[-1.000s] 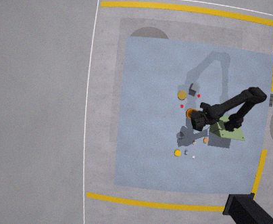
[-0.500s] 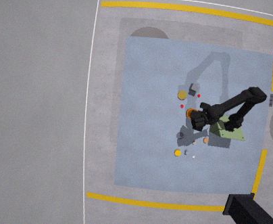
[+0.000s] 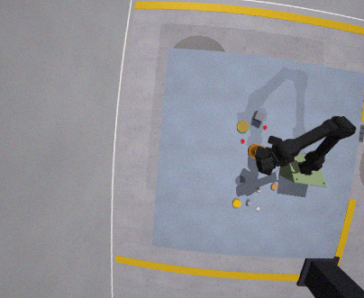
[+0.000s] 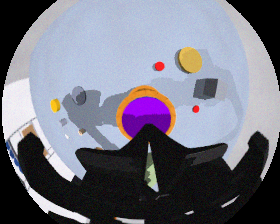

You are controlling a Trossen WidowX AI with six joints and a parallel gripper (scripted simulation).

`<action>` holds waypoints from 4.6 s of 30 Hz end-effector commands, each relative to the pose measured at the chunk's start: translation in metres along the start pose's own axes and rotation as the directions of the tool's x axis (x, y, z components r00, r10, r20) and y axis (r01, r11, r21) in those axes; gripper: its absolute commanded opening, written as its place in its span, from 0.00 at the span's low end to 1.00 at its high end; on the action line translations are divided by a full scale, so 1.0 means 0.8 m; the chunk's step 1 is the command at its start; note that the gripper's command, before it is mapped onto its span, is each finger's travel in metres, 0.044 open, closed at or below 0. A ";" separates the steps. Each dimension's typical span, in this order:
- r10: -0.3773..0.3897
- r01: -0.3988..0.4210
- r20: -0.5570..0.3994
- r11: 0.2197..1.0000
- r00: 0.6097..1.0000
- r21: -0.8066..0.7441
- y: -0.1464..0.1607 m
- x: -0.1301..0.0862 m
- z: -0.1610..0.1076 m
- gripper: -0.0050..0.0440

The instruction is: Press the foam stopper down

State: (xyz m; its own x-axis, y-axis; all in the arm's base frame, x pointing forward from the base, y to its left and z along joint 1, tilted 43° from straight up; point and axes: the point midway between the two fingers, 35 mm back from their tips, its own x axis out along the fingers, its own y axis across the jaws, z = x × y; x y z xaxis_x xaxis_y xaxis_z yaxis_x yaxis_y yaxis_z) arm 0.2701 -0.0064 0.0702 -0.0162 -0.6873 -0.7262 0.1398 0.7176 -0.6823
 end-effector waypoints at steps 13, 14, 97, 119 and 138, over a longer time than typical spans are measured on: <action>0.007 -0.007 0.018 1.000 1.000 0.000 0.003 -0.077 0.005 0.10; 0.007 -0.007 0.018 1.000 1.000 0.000 0.003 -0.077 0.005 0.10; 0.053 -0.046 0.095 0.996 0.994 -0.080 0.001 -0.138 0.000 0.10; 0.002 -0.002 0.004 1.000 1.000 0.003 0.003 -0.005 0.005 0.10; 0.002 -0.002 0.004 1.000 1.000 0.003 0.003 0.004 0.005 0.10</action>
State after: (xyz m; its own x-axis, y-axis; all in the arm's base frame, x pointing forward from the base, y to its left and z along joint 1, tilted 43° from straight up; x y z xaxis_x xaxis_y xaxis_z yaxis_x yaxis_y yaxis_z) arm 0.2753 -0.0067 0.0672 -0.0109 -0.6836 -0.7298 0.1476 0.7207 -0.6773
